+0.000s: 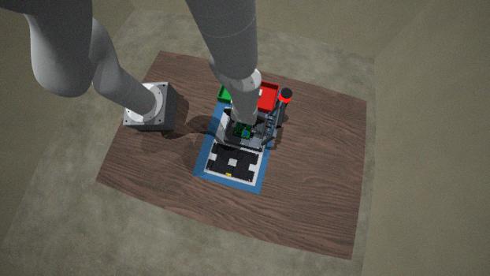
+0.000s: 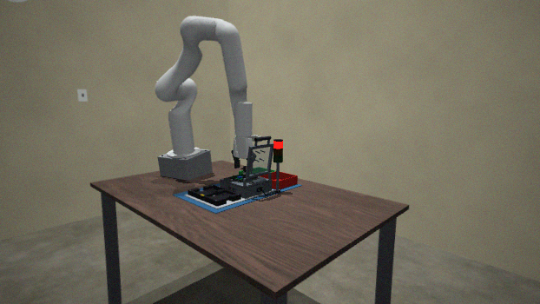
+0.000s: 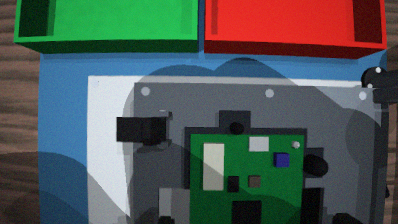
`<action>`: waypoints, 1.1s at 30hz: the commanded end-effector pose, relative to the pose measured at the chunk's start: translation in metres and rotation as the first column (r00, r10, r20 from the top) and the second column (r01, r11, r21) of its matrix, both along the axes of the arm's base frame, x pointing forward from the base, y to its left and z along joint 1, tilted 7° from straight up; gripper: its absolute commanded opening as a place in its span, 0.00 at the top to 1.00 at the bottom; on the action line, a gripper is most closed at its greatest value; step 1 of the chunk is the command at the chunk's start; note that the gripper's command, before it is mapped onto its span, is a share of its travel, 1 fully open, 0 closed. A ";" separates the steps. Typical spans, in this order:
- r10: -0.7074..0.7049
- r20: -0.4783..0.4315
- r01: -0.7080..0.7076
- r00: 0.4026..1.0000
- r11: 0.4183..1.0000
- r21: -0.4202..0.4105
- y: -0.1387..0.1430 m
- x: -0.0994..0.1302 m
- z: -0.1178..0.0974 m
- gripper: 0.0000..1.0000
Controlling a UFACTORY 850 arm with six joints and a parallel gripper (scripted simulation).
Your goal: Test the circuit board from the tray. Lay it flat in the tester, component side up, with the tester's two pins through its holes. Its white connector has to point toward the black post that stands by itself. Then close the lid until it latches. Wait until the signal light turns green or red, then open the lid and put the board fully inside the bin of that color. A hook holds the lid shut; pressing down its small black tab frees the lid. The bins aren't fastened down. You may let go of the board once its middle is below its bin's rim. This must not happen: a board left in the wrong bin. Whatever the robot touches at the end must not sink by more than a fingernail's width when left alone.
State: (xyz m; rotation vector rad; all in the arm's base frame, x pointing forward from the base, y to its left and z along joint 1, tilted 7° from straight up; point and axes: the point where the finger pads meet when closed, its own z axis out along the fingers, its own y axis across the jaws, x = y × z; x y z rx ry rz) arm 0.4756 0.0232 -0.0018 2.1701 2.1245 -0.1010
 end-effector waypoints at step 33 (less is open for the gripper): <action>0.000 0.007 0.000 1.000 1.000 -0.003 -0.004 0.003 -0.031 0.05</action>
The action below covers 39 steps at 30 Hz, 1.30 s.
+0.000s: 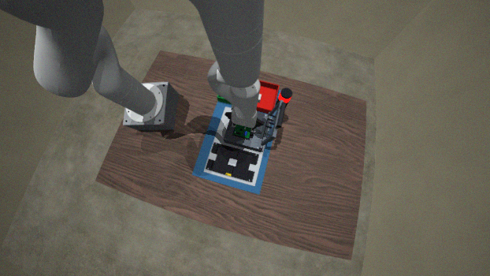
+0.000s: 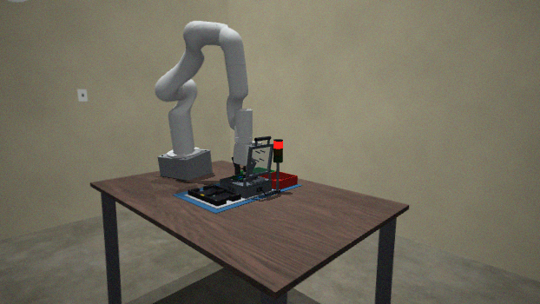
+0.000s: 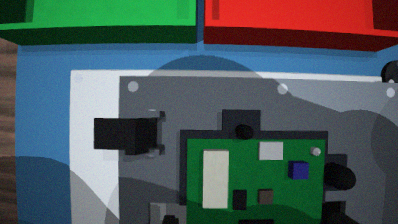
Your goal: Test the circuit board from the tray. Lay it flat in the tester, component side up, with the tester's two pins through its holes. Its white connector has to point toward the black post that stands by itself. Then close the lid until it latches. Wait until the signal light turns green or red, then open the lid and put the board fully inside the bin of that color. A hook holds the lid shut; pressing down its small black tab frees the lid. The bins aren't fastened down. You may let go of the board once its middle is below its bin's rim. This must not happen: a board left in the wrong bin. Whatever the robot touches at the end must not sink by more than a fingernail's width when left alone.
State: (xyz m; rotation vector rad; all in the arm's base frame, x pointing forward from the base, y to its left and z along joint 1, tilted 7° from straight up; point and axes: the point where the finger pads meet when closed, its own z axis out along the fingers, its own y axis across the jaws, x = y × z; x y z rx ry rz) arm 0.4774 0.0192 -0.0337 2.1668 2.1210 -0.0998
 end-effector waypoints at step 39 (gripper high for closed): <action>0.000 0.003 0.000 1.000 1.000 0.000 0.000 0.001 0.000 0.18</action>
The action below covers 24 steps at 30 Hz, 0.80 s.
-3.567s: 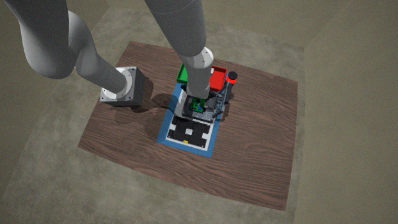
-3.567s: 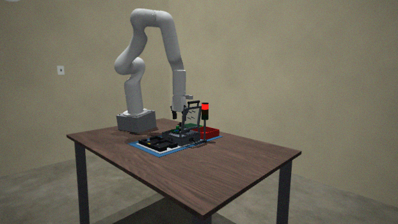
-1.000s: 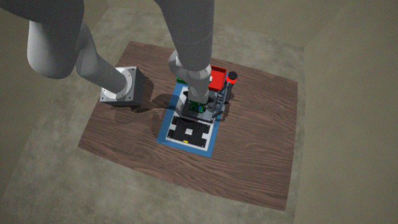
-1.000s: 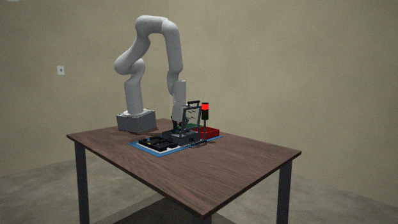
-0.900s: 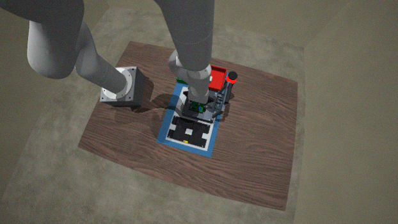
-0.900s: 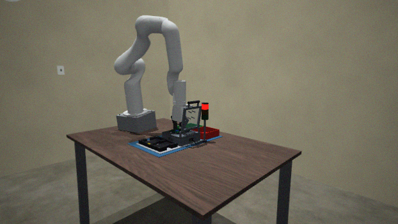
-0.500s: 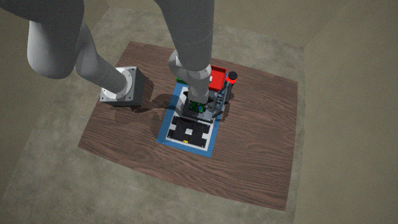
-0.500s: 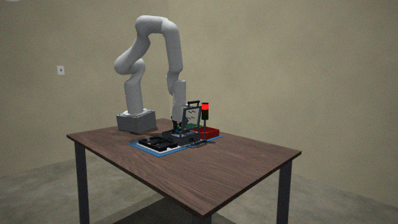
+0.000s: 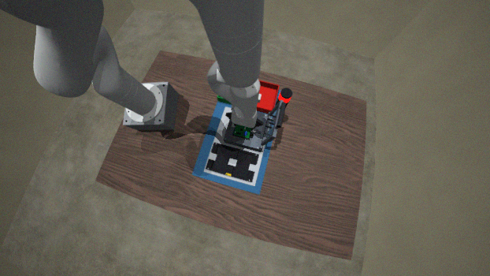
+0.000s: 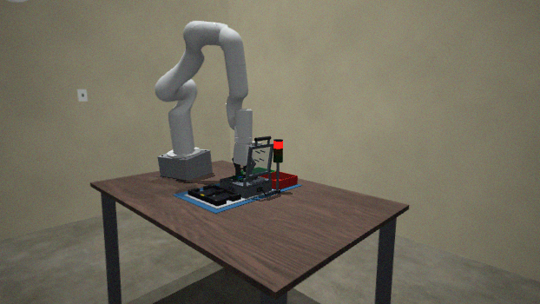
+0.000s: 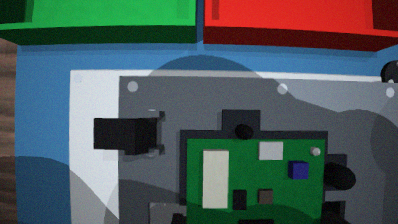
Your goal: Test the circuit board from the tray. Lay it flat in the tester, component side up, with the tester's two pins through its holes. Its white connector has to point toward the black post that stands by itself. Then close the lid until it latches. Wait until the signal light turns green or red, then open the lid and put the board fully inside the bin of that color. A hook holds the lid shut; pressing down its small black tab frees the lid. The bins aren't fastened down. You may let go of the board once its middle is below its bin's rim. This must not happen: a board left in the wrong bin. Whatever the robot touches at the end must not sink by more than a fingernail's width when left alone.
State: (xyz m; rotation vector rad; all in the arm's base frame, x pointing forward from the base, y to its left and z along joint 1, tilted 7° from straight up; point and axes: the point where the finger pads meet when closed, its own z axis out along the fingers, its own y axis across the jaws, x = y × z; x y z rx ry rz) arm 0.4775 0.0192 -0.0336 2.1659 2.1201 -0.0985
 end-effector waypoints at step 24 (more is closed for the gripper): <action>0.000 0.001 0.000 1.000 1.000 0.000 0.000 0.001 0.000 0.21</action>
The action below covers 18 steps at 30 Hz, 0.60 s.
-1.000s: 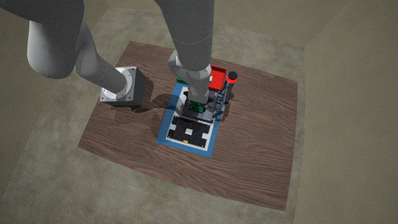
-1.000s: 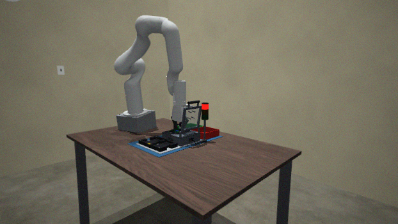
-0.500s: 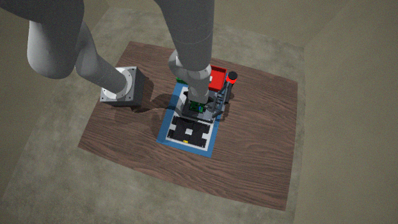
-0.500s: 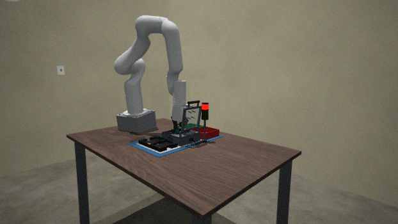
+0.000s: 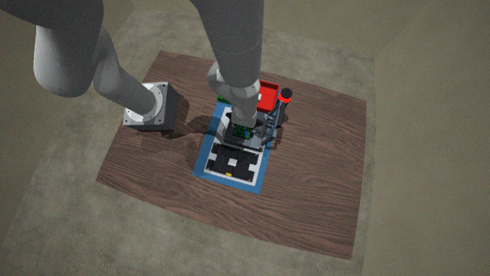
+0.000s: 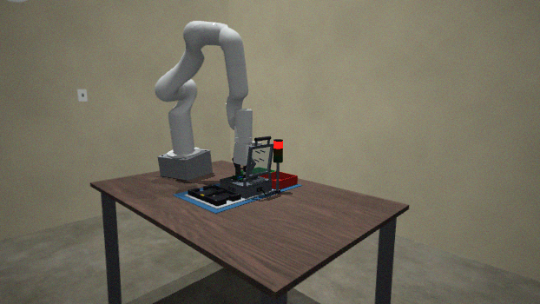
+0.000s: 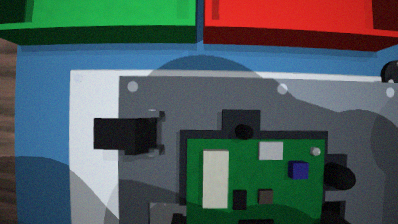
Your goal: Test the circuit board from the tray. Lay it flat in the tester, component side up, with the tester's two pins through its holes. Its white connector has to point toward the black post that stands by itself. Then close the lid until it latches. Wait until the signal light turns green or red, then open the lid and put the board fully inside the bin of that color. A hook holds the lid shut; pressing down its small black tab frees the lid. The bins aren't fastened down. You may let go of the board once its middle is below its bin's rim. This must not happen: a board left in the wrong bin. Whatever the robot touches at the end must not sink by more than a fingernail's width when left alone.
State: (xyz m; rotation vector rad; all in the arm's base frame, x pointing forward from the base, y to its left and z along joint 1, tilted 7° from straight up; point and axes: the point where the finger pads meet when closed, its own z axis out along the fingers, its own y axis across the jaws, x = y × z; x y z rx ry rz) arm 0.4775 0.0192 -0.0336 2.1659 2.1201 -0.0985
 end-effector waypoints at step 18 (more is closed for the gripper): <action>0.000 0.001 0.000 1.000 1.000 0.000 0.000 0.001 0.002 0.21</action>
